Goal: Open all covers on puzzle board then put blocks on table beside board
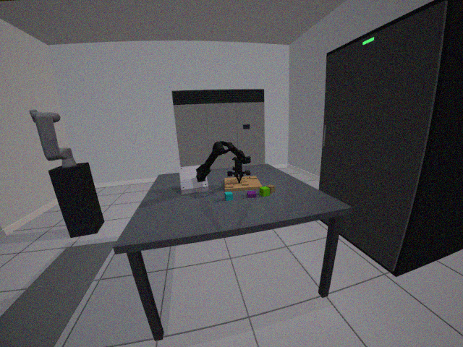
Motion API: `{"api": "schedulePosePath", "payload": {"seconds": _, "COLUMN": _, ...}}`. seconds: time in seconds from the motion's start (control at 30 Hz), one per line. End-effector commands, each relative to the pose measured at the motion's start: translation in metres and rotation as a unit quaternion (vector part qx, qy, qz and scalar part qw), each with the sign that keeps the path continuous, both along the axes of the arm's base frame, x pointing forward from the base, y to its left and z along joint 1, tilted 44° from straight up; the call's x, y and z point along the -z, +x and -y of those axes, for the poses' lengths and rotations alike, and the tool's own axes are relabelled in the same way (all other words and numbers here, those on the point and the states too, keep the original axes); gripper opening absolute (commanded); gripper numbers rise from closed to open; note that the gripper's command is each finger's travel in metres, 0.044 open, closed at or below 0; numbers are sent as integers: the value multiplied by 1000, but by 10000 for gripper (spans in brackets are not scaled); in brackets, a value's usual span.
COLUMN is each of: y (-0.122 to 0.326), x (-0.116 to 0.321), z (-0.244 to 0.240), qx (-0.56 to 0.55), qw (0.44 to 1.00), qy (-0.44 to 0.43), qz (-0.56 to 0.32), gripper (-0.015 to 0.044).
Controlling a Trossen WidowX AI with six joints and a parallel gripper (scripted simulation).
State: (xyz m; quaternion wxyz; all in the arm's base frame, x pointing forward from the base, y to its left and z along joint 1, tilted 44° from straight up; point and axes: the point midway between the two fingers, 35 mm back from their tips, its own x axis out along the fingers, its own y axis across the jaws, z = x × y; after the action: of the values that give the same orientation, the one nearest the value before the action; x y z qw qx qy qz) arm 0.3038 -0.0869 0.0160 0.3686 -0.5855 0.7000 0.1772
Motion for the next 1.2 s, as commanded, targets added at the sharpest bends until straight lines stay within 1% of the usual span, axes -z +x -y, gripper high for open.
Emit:
{"api": "schedulePosePath", "payload": {"seconds": 0.0, "y": -6, "x": 0, "z": 1, "qx": -1, "qw": 1000, "qy": -2, "qz": -3, "gripper": 0}}
{"api": "schedulePosePath", "payload": {"seconds": 1.17, "y": -43, "x": 9, "z": -10, "qx": -1, "qw": 1000, "qy": -1, "qz": -4, "gripper": 0}}
